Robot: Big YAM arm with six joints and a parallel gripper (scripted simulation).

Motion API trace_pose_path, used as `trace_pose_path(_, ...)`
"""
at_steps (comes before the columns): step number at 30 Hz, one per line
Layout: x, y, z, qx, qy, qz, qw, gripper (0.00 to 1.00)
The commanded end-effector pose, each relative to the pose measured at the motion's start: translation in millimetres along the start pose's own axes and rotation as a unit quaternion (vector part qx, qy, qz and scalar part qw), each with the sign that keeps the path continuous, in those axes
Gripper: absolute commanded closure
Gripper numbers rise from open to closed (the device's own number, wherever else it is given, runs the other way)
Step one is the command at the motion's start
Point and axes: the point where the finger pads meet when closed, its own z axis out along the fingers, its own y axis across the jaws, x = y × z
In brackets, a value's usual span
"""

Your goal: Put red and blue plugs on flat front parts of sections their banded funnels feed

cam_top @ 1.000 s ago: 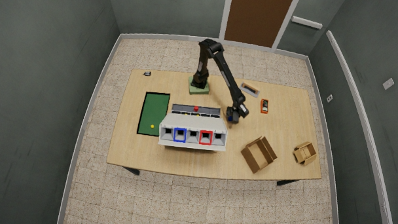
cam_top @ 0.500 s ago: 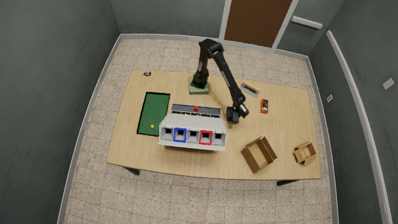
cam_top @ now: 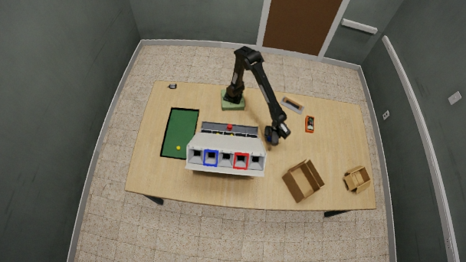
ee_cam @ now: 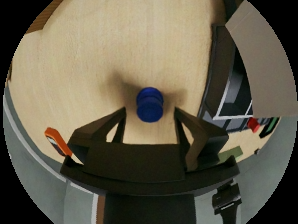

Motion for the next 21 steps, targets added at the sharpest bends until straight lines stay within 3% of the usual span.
trace_pose_path(1,1.5,2.7,10.3,-0.002,-0.001,0.000,1.000,0.37)
trace_pose_path(12,1.6,1.8,23.7,-0.002,-0.001,0.000,1.000,0.37)
trace_pose_path(21,0.1,3.1,19.4,-0.007,-0.005,0.000,1.000,0.37)
